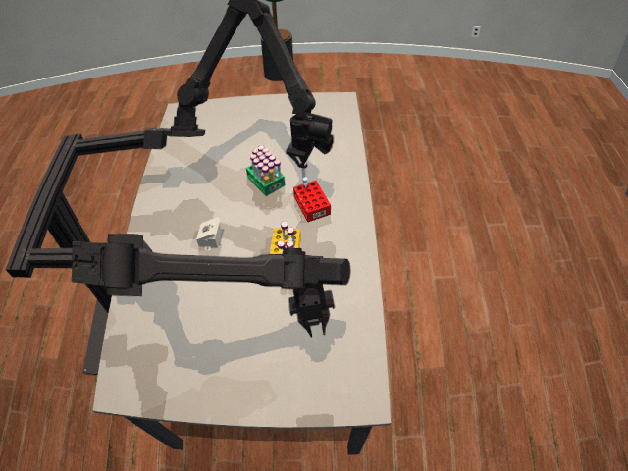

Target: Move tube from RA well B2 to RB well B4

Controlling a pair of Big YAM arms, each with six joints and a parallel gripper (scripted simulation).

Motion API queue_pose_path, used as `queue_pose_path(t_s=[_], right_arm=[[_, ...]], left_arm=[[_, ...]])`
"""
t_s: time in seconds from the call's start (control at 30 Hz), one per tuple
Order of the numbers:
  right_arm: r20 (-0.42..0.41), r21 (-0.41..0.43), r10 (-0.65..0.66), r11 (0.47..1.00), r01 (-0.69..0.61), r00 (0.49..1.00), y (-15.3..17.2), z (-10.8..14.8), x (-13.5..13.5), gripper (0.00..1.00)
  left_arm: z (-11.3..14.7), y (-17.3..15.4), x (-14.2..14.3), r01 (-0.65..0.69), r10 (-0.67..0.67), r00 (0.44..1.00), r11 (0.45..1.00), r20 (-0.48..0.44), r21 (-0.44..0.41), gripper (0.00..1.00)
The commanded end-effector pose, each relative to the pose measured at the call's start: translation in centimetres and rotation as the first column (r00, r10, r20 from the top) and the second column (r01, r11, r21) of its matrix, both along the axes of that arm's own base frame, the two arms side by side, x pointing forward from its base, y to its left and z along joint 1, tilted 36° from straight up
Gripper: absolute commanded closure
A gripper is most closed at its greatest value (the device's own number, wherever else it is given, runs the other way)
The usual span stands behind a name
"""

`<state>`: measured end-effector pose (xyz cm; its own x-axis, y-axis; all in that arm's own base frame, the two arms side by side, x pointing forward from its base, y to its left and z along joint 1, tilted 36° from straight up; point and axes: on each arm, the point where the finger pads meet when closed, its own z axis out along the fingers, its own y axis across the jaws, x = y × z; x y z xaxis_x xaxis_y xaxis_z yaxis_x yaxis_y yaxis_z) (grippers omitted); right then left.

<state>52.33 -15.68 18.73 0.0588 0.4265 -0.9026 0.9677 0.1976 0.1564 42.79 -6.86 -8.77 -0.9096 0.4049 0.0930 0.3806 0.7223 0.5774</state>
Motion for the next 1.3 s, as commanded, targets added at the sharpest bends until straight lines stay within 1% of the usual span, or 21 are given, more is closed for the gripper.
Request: queue_pose_path(t_s=[0.0, 0.53, 0.57, 0.6, 1.27], right_arm=[[0.029, -0.001, 0.003, 1.000, -0.003, 1.000, 0.2, 1.2, 0.7, 0.70], [0.029, -0.001, 0.003, 1.000, -0.003, 1.000, 0.2, 1.2, 0.7, 0.70], [0.029, -0.001, 0.003, 1.000, -0.003, 1.000, 0.2, 1.2, 0.7, 0.70], [0.029, -0.001, 0.003, 1.000, -0.003, 1.000, 0.2, 1.2, 0.7, 0.70], [0.029, -0.001, 0.003, 1.000, -0.003, 1.000, 0.2, 1.2, 0.7, 0.70]], left_arm=[[-0.4, 0.3, 1.8, -0.006, 0.006, 1.000, 1.000, 0.017, -0.006, 1.00], [-0.5, 0.3, 1.9, -0.006, 0.006, 1.000, 1.000, 0.017, -0.006, 1.00], [-0.8, 0.5, 1.2, -0.006, 0.006, 1.000, 1.000, 0.004, 0.000, 1.00], [-0.8, 0.6, 1.1, -0.006, 0.006, 1.000, 1.000, 0.002, 0.000, 1.00], [-1.2, 0.9, 0.1, -0.006, 0.006, 1.000, 1.000, -0.015, 0.007, 1.00]])
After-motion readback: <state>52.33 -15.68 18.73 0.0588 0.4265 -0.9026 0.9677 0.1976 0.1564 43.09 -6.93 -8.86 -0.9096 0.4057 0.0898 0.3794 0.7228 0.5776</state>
